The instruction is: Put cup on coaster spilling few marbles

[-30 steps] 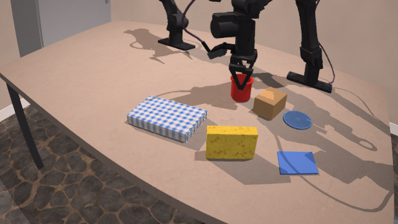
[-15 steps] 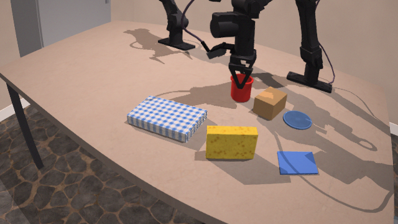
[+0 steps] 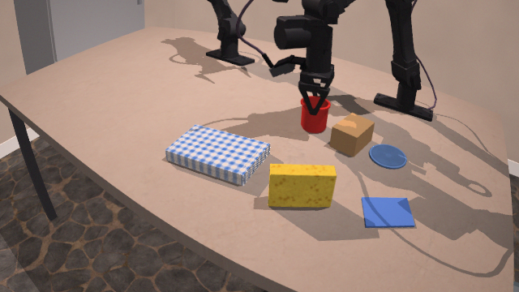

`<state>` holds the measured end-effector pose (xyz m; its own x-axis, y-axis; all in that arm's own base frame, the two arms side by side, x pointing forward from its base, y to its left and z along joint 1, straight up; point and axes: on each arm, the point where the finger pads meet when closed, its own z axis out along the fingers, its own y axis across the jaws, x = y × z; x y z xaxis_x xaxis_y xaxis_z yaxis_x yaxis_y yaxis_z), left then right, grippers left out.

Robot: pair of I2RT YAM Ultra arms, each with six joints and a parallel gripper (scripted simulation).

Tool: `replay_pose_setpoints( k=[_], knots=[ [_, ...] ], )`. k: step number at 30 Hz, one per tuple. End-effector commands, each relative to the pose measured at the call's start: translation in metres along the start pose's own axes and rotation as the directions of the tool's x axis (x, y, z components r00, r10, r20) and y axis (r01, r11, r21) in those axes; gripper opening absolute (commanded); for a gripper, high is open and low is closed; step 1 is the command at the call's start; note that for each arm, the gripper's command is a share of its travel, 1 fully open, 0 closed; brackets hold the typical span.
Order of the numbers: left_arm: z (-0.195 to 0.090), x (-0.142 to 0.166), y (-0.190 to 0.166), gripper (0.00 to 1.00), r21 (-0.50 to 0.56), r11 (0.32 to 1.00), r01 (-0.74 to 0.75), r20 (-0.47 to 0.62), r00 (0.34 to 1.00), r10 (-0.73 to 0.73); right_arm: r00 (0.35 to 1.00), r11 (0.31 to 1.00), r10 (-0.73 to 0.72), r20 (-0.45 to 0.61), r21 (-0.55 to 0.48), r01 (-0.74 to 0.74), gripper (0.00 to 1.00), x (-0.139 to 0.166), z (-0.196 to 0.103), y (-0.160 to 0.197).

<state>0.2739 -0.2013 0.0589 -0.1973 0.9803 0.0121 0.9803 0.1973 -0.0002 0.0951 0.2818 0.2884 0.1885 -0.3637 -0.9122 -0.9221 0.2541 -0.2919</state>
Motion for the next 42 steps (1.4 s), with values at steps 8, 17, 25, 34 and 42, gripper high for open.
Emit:
replay_pose_setpoints(
  k=[8, 17, 25, 34, 42],
  knots=[
    [-0.036, 0.001, 0.002, 0.0, -0.013, 1.0, -0.001, 0.026, 1.0, 0.001, 1.0, 1.0, 0.012, 0.024, 0.006, -0.012, 1.0, -0.002, -0.004, -0.002],
    [-0.095, 0.002, 0.001, 0.0, -0.007, 1.0, -0.001, 0.019, 1.0, 0.001, 1.0, 1.0, 0.012, 0.024, 0.006, -0.012, 1.0, -0.002, -0.004, -0.002],
    [-0.106, 0.004, 0.005, 0.0, -0.02, 0.999, -0.044, 0.043, 0.998, 0.044, 0.998, 1.0, 0.021, 0.057, 0.004, -0.021, 1.0, -0.014, -0.002, -0.003],
    [-0.094, 0.071, 0.031, 0.0, -0.035, 0.994, -0.103, 0.038, 0.994, 0.104, 0.994, 1.0, 0.016, 0.104, -0.013, -0.014, 1.0, -0.058, 0.04, -0.003],
    [-0.083, 0.155, 0.057, 0.0, -0.028, 0.997, -0.069, 0.028, 0.997, 0.069, 0.996, 0.999, 0.002, 0.095, -0.04, 0.001, 1.0, -0.083, 0.113, 0.008]
  ],
)
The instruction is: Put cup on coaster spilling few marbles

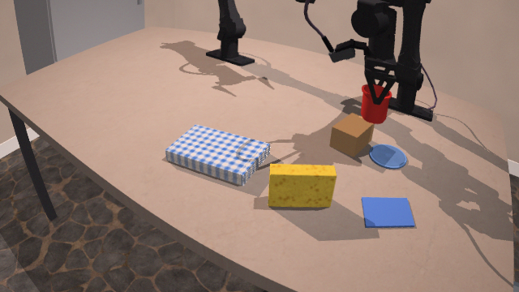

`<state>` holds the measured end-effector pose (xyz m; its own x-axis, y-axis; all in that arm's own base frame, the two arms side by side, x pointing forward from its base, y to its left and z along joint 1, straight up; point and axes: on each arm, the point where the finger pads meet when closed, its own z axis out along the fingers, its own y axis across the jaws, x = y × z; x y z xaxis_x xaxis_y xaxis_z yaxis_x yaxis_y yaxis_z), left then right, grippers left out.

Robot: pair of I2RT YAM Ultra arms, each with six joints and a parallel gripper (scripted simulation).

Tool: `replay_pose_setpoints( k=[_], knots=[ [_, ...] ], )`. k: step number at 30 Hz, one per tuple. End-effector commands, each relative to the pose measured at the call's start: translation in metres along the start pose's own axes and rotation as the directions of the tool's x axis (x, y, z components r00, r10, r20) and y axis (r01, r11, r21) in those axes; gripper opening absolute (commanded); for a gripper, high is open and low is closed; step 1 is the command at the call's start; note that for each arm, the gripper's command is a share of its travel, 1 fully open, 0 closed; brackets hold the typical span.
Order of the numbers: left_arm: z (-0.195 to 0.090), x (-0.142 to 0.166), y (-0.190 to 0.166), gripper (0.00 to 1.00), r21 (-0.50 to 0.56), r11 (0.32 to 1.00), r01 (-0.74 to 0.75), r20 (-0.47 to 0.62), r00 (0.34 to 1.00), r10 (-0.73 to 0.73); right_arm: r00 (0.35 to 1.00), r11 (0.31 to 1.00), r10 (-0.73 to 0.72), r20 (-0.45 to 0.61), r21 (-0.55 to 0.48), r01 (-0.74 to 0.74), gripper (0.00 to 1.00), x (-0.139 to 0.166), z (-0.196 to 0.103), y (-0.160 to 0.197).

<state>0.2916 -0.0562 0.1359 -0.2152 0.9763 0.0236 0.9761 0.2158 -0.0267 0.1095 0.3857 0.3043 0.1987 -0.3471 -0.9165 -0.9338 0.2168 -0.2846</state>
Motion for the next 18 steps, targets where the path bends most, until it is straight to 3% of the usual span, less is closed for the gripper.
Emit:
replay_pose_setpoints(
  k=[1, 10, 18],
  knots=[
    [-0.008, 0.015, 0.011, 0.0, -0.056, 0.995, -0.087, 0.037, 0.995, 0.089, 0.997, 1.0, 0.003, 0.075, 0.0, -0.003, 1.0, -0.033, 0.02, -0.002],
    [-0.003, 0.051, 0.025, 0.0, -0.087, 0.996, -0.028, 0.065, 0.997, 0.034, 0.998, 1.0, -0.001, 0.057, -0.018, 0.002, 1.0, -0.034, 0.067, 0.008],
    [-0.006, 0.054, 0.022, 0.0, -0.083, 0.996, -0.017, 0.055, 0.998, 0.021, 0.999, 1.0, -0.002, 0.043, -0.02, 0.003, 1.0, -0.032, 0.071, 0.009]
  ],
)
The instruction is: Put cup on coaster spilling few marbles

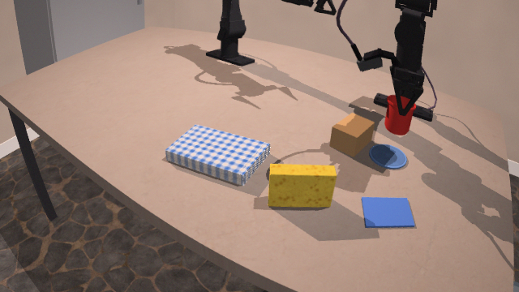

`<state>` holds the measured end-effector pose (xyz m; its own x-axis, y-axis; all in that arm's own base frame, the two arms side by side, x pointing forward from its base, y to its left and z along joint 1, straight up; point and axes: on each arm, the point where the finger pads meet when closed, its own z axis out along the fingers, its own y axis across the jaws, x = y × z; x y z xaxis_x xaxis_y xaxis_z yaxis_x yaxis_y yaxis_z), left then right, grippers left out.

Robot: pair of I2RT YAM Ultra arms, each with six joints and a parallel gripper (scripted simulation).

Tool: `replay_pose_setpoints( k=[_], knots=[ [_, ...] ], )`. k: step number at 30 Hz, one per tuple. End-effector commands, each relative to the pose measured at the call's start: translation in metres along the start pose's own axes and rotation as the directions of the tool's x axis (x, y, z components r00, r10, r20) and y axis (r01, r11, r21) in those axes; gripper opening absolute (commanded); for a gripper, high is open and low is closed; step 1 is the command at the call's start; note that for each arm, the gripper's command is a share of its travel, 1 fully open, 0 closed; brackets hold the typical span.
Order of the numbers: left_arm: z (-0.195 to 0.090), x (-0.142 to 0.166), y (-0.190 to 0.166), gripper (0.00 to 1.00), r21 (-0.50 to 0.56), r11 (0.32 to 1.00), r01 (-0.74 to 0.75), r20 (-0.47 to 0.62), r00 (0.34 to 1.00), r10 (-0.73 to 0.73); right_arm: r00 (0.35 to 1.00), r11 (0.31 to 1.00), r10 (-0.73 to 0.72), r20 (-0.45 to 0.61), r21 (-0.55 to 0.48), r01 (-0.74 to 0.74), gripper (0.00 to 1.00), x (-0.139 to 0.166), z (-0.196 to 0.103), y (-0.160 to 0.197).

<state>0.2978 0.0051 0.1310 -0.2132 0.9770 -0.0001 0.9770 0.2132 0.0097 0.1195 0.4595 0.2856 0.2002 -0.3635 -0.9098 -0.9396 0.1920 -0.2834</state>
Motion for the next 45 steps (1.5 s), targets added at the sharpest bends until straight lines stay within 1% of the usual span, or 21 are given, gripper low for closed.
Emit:
replay_pose_setpoints(
  k=[1, 4, 5, 6, 7, 9, 10, 16, 18, 29, 36, 45],
  knots=[
    [-0.011, -0.005, 0.003, 0.0, -0.046, 0.999, -0.016, 0.032, 0.999, 0.017, 0.998, 1.0, 0.003, 0.06, 0.005, -0.003, 1.0, -0.026, -0.005, -0.004],
    [-0.011, -0.005, 0.003, 0.0, -0.046, 0.999, -0.016, 0.032, 0.999, 0.017, 0.998, 1.0, 0.003, 0.06, 0.005, -0.003, 1.0, -0.026, -0.005, -0.004],
    [-0.013, -0.01, 0.009, 0.0, -0.059, 0.998, -0.029, 0.043, 0.999, 0.032, 0.998, 1.0, 0.003, 0.06, 0.005, -0.003, 1.0, -0.026, -0.005, -0.004],
    [-0.016, -0.011, 0.003, 0.0, -0.033, 0.999, -0.022, 0.039, 0.999, 0.024, 0.999, 1.0, 0.004, 0.046, 0.01, -0.004, 1.0, -0.02, -0.004, -0.005],
    [-0.017, -0.012, 0.003, 0.0, -0.033, 0.999, -0.017, 0.039, 0.999, 0.018, 0.999, 1.0, 0.004, 0.046, 0.01, -0.004, 1.0, -0.02, -0.004, -0.005],
    [-0.012, -0.01, 0.004, 0.0, -0.035, 0.999, -0.016, 0.039, 0.999, 0.017, 0.999, 1.0, 0.004, 0.046, 0.01, -0.004, 1.0, -0.02, -0.004, -0.005],
    [-0.014, -0.011, 0.007, 0.0, -0.057, 0.998, -0.016, 0.043, 0.999, 0.018, 0.999, 1.0, 0.004, 0.046, 0.01, -0.004, 1.0, -0.02, -0.004, -0.005],
    [0.001, -0.009, 0.004, 0.0, -0.046, 0.999, -0.021, 0.041, 0.999, 0.023, 0.999, 1.0, 0.004, 0.046, 0.01, -0.004, 1.0, -0.02, -0.004, -0.005],
    [0.001, -0.009, 0.004, 0.0, -0.046, 0.999, -0.021, 0.041, 0.999, 0.023, 0.999, 1.0, 0.004, 0.046, 0.01, -0.004, 1.0, -0.02, -0.004, -0.005],
    [0.03, -0.006, 0.004, 0.0, -0.037, 0.999, -0.017, 0.039, 0.999, 0.019, 0.999, 1.0, 0.004, 0.046, 0.01, -0.004, 1.0, -0.02, -0.004, -0.005],
    [0.037, -0.006, 0.005, 0.0, -0.041, 0.999, -0.02, 0.04, 0.999, 0.021, 0.999, 1.0, 0.004, 0.046, 0.01, -0.004, 1.0, -0.02, -0.004, -0.005],
    [0.054, -0.005, 0.003, 0.0, -0.028, 0.999, -0.017, 0.037, 0.999, 0.018, 0.999, 1.0, 0.004, 0.046, 0.01, -0.004, 1.0, -0.02, -0.004, -0.005]
  ],
)
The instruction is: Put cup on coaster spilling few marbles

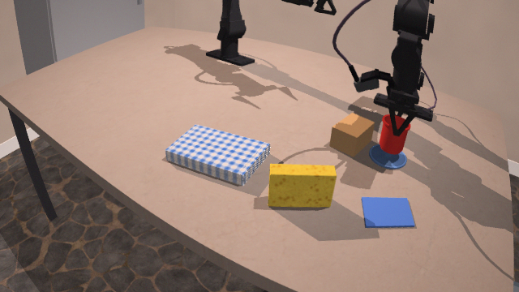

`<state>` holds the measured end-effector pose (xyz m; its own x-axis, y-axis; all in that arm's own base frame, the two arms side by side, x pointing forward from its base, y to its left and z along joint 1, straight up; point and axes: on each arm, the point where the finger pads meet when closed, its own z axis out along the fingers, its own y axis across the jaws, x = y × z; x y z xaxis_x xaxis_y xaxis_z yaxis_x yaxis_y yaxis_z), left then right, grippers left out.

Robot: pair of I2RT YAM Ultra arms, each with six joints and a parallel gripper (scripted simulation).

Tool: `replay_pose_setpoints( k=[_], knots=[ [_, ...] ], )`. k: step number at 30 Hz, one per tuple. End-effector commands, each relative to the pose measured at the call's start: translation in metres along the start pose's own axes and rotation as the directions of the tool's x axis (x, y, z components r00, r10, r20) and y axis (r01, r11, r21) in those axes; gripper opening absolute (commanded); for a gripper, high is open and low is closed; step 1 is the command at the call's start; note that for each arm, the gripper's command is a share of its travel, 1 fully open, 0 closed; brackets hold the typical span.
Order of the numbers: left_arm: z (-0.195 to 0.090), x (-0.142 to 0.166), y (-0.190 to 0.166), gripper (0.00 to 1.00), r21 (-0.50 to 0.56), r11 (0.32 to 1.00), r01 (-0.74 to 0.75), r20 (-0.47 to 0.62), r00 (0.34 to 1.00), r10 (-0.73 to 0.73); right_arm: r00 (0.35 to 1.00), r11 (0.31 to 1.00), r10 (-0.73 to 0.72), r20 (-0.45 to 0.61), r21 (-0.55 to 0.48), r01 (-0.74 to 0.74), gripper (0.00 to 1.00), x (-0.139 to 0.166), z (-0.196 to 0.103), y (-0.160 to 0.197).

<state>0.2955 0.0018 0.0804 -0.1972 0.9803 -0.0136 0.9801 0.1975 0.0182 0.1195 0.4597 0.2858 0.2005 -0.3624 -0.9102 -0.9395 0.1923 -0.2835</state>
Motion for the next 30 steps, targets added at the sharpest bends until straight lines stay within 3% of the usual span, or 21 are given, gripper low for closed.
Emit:
replay_pose_setpoints(
  k=[1, 30],
  knots=[
    [0.004, -0.002, 0.006, 0.0, -0.021, 1.0, -0.001, 0.024, 1.0, 0.002, 0.999, 1.0, 0.004, 0.045, 0.009, -0.004, 1.0, -0.019, -0.004, -0.005],
    [0.013, -0.002, 0.009, 0.0, -0.034, 0.999, -0.001, 0.026, 1.0, 0.002, 0.999, 1.0, 0.004, 0.045, 0.009, -0.004, 1.0, -0.019, -0.004, -0.005]
  ],
)
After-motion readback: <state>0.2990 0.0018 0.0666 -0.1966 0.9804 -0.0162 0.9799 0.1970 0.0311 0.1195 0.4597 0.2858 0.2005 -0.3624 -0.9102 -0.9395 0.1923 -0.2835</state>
